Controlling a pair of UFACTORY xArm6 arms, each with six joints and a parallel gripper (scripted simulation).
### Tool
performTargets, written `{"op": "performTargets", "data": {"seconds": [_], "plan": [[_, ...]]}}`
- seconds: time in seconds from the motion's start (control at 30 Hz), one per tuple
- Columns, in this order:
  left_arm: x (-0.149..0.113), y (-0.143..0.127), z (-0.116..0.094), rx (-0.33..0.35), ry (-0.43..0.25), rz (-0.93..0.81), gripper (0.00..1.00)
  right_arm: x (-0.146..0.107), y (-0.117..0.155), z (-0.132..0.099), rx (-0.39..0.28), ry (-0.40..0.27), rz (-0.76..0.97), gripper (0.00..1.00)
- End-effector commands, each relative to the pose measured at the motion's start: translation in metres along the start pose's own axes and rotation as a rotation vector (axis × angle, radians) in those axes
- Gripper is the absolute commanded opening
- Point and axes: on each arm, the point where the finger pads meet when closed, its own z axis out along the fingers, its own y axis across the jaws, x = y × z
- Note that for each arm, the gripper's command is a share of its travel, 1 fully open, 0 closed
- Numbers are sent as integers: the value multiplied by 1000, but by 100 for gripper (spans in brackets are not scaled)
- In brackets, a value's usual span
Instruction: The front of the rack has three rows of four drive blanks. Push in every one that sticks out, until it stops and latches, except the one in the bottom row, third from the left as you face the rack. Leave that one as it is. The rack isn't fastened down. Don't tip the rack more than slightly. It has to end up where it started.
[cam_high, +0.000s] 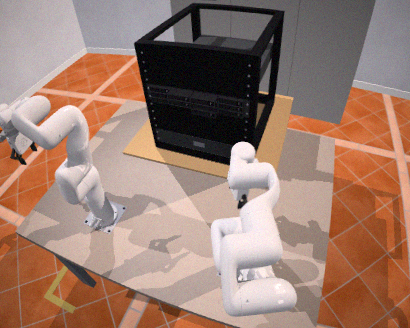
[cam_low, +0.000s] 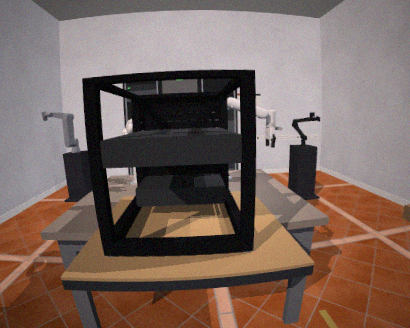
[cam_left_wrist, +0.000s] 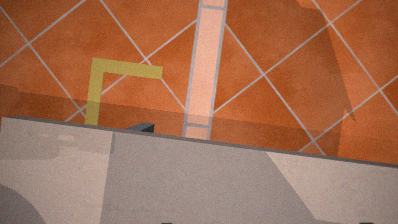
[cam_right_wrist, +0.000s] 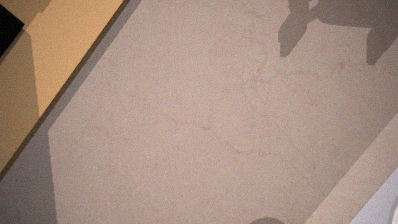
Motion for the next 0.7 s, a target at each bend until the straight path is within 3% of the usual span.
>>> {"op": "performTargets", "data": {"seconds": [0.0, 0.67], "plan": [[3, -4, 0, -3, 8, 25, 100, 0, -1, -1, 3, 1, 0, 100], [9, -22, 4, -4, 23, 113, 100, 0, -1, -1, 3, 1, 0, 100]]}}
